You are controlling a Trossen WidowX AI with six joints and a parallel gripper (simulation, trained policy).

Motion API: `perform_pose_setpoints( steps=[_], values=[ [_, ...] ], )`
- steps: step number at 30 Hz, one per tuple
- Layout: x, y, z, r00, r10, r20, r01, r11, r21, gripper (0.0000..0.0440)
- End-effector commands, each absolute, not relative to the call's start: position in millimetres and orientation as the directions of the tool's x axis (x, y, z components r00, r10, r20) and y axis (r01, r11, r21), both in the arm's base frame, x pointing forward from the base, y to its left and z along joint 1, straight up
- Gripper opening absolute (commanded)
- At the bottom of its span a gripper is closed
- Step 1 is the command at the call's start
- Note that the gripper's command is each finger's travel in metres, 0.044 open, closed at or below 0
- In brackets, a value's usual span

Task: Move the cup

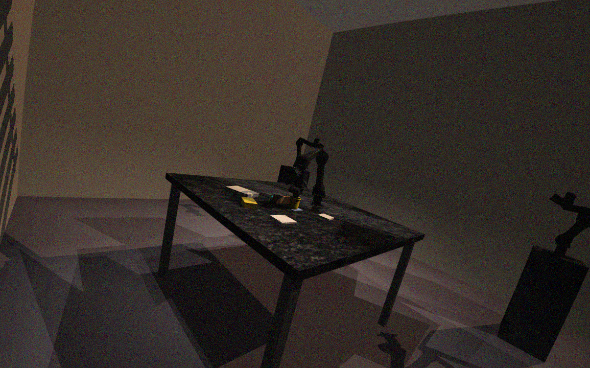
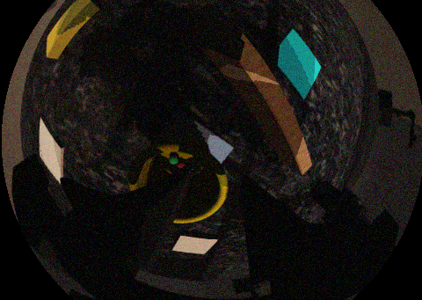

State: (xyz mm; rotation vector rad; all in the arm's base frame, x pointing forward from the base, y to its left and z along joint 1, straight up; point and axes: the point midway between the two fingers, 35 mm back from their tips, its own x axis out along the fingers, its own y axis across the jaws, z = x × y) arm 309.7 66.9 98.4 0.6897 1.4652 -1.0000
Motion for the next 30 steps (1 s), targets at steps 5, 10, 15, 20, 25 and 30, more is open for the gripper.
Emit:
perform_pose_setpoints(
  steps=[5, 10, 15, 20, 25, 30],
  values=[
    [304.6, 65.2, 67.2, -0.191, -0.141, -0.971, 0.837, 0.494, -0.236, 0.0200],
    [303.8, 63.6, 58.8, -0.184, -0.144, -0.972, 0.823, 0.518, -0.232, 0.0106],
    [302.1, 60.9, 60.8, -0.175, -0.151, -0.973, 0.813, 0.535, -0.229, 0.0012],
    [301.1, 59.4, 69.1, -0.167, -0.143, -0.976, 0.822, 0.527, -0.218, 0.0012],
    [299.2, 57.1, 80.8, -0.154, -0.135, -0.979, 0.835, 0.512, -0.202, 0.0008],
    [294.5, 53.0, 98.2, -0.140, -0.123, -0.982, 0.857, 0.482, -0.182, 0.0006]
  ],
)
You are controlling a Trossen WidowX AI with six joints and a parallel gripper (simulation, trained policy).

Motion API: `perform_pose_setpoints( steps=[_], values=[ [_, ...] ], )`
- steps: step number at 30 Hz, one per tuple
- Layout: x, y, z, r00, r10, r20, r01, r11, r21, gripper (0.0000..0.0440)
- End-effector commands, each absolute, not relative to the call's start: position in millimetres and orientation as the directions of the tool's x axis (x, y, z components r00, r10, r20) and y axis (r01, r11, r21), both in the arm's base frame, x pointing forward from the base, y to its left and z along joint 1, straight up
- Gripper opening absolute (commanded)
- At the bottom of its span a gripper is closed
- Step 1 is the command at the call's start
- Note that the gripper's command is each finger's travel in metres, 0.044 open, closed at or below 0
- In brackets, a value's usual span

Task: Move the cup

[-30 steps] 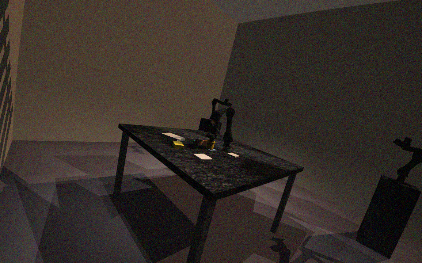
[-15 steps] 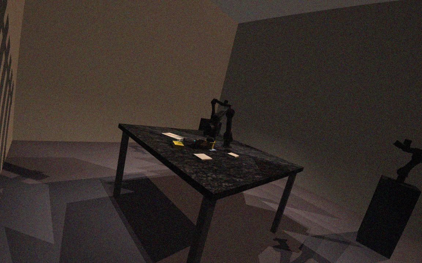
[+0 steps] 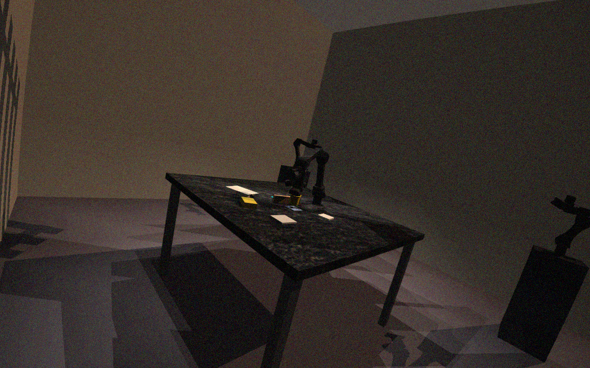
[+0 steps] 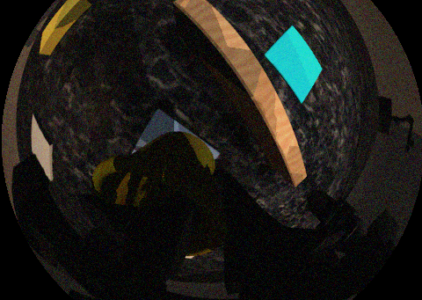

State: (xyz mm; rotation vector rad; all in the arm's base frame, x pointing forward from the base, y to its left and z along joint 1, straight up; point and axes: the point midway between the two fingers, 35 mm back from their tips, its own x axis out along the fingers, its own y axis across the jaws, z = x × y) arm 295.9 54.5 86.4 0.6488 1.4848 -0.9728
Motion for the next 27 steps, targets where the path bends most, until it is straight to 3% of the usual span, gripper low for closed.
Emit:
perform_pose_setpoints(
  steps=[1, 27],
  values=[
    [293.6, 51.9, 102.2, -0.135, -0.121, -0.983, 0.862, 0.475, -0.177, 0.0006],
    [299.3, -5.6, 162.4, 0.017, -0.102, -0.995, 0.967, 0.254, -0.009, 0.0000]
  ],
)
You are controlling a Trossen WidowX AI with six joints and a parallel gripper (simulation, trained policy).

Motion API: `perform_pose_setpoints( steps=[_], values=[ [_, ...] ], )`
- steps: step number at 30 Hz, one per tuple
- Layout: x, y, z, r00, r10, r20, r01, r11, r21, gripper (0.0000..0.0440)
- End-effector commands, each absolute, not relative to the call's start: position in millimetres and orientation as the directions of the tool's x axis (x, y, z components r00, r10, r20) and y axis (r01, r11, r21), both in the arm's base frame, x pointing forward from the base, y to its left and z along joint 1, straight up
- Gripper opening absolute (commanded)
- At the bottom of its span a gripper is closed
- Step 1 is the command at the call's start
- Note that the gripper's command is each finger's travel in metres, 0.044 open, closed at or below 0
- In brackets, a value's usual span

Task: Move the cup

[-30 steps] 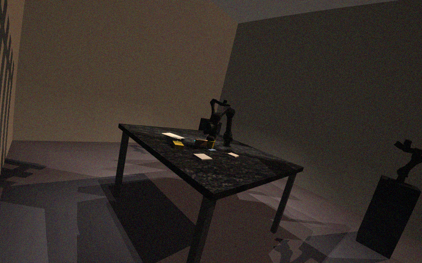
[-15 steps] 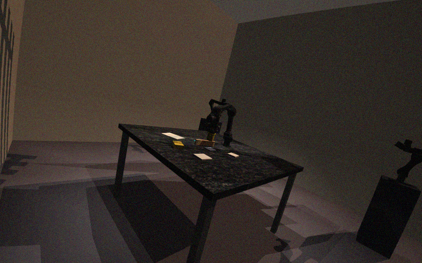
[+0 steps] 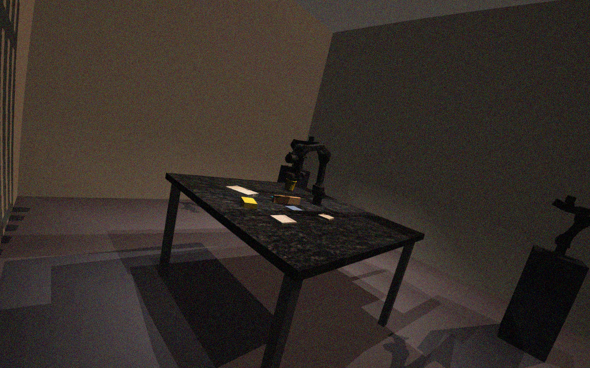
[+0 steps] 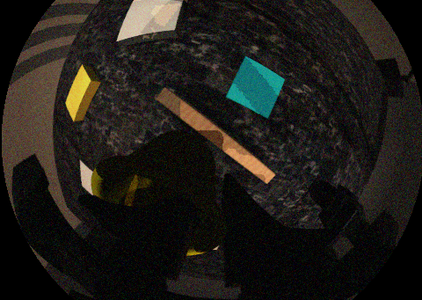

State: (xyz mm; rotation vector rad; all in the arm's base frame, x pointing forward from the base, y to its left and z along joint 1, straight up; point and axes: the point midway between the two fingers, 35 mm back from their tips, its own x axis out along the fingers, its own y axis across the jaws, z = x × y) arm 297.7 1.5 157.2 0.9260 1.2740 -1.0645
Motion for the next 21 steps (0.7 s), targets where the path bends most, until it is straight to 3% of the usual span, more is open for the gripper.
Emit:
perform_pose_setpoints(
  steps=[1, 21],
  values=[
    [299.7, -8.9, 163.2, 0.023, -0.103, -0.994, 0.969, 0.246, -0.003, 0.0000],
    [297.7, -72.3, 159.7, 0.092, -0.128, -0.988, 0.992, 0.099, 0.079, 0.0000]
  ],
)
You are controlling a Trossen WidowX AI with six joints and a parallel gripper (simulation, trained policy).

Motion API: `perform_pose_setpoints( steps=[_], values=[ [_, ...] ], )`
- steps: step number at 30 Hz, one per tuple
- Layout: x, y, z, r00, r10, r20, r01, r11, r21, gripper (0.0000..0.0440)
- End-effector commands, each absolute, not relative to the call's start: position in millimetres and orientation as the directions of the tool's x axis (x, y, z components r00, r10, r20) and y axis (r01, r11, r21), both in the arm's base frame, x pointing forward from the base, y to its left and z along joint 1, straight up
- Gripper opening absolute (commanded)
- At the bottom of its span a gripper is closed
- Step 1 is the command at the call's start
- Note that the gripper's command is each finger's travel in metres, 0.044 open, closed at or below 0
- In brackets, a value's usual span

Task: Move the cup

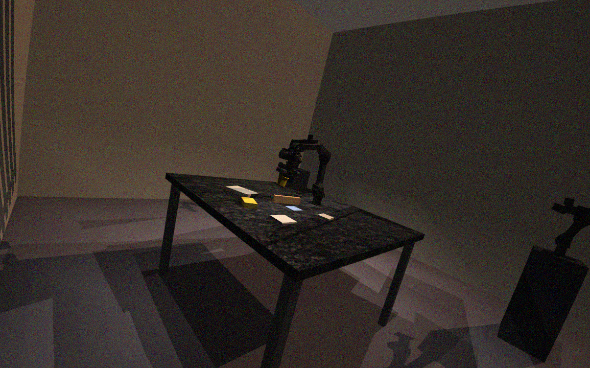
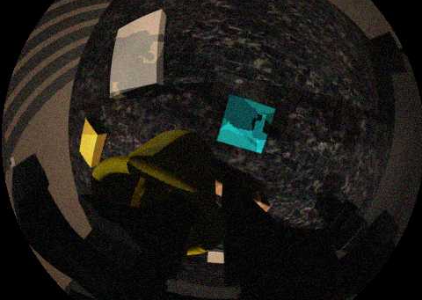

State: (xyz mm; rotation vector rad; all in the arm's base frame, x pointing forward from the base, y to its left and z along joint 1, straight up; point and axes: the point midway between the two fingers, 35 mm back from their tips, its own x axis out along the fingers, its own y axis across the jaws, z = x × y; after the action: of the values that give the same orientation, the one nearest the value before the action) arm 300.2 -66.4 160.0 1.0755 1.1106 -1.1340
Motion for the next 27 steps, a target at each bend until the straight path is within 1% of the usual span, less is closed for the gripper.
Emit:
perform_pose_setpoints(
  steps=[1, 13, 27],
  values=[
    [297.1, -74.8, 158.6, 0.093, -0.129, -0.987, 0.992, 0.093, 0.082, 0.0000],
    [288.3, -98.1, 140.4, 0.103, -0.138, -0.985, 0.995, 0.025, 0.101, 0.0000],
    [274.8, -107.0, 109.6, 0.105, -0.138, -0.985, 0.994, -0.029, 0.110, 0.0001]
  ],
)
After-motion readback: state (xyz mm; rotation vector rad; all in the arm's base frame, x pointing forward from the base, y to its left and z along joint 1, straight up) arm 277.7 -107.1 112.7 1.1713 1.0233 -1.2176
